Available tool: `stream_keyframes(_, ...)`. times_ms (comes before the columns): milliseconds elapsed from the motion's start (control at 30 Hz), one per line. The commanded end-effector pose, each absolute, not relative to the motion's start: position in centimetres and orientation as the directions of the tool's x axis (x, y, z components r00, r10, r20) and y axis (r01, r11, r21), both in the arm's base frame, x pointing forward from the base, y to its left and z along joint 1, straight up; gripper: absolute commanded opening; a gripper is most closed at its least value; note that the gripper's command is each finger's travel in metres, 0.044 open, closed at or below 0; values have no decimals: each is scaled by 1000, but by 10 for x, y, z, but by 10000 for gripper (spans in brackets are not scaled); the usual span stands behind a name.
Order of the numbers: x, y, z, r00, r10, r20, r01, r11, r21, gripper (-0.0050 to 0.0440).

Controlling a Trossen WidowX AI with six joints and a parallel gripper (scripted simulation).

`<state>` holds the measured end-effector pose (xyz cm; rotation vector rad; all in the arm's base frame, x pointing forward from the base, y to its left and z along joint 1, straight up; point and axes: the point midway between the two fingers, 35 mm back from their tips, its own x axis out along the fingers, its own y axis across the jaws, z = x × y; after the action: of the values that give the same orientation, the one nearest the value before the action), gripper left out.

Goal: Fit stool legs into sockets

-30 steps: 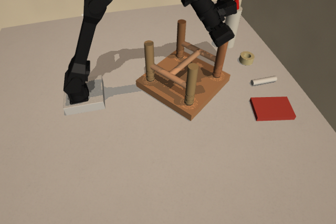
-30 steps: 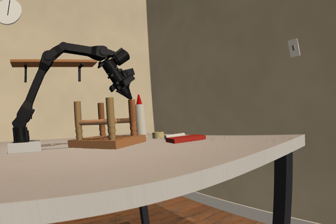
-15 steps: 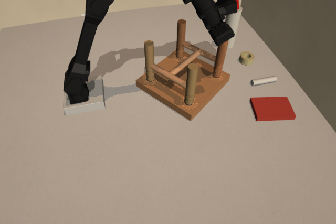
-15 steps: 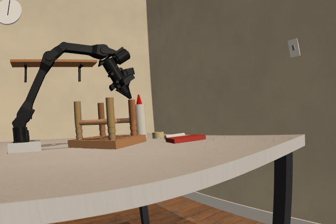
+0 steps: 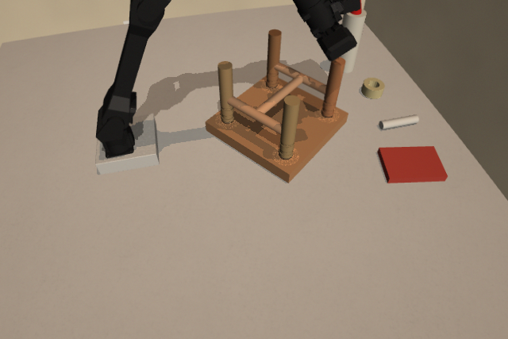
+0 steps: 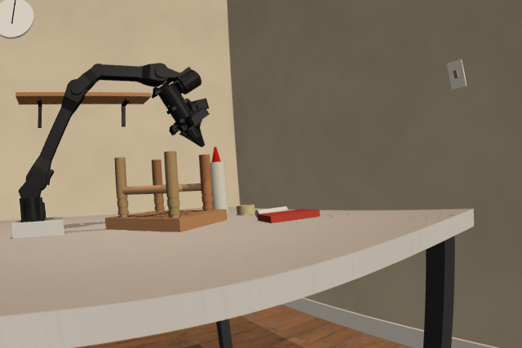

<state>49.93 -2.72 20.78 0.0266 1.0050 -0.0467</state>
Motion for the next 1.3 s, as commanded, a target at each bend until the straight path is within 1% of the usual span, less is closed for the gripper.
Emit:
stream_keyframes(0, 489, -24, 211, 523, -23, -852, 45, 999, 1, 0)
stream_keyframes(67, 460, -14, 218, 489, -12, -872, 27, 1000, 1, 0)
stream_keyframes(433, 332, 14, 233, 340, 18, -940, -45, 999, 3, 0)
stream_keyframes(500, 332, 14, 233, 340, 18, -940, -45, 999, 3, 0)
stream_keyframes(567, 296, 18, 232, 297, 22, -954, -65, 998, 3, 0)
stream_keyframes(667, 262, 21, 230, 257, 25, -966, -83, 997, 4, 0)
stream_keyframes(1067, 257, 21, 229, 251, 25, -968, -86, 996, 4, 0)
stream_keyframes(1267, 256, 21, 207, 251, 25, -968, -86, 996, 4, 0)
